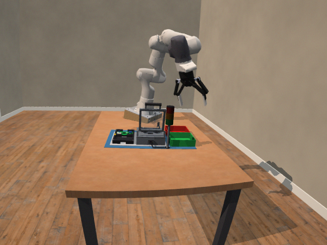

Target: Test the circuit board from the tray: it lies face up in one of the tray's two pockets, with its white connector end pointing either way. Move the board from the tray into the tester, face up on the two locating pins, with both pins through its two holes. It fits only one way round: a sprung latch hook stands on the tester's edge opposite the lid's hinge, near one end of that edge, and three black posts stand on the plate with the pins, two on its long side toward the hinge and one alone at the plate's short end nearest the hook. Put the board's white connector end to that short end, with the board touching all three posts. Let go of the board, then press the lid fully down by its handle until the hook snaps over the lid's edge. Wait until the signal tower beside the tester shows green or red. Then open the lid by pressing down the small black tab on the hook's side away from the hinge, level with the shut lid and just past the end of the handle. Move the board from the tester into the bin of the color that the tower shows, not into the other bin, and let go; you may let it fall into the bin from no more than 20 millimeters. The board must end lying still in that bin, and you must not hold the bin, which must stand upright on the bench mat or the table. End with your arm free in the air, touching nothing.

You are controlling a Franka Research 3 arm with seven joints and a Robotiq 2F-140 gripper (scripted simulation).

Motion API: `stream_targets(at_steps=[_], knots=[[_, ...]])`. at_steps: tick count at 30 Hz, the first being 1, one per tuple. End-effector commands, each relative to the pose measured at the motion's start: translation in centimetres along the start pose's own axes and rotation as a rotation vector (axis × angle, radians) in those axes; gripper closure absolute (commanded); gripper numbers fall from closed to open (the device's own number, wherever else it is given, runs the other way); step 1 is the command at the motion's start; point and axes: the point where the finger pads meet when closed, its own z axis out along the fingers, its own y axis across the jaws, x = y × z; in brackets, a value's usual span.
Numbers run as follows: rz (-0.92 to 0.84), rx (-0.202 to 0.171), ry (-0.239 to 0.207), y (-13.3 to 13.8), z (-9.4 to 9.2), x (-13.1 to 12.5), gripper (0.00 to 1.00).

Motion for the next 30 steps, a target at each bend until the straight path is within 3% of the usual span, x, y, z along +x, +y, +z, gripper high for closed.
stream_targets(at_steps=[1, 10, 12, 13, 17, 20, 30], knots=[[0.044, -0.085, 0.058, 3.3, -2.9, 0.1, 0.00], [0.098, -0.210, 0.228, 9.5, -11.2, 0.4, 0.00], [0.098, -0.210, 0.228, 9.5, -11.2, 0.4, 0.00], [0.118, -0.241, 0.274, 11.2, -13.5, 0.3, 0.00], [0.152, -0.284, 0.341, 13.8, -16.8, 0.1, 0.00], [0.240, -0.294, 0.391, 15.9, -19.0, 0.0, 0.00], [0.436, -0.243, 0.411, 17.3, -19.1, 0.3, 0.00]])
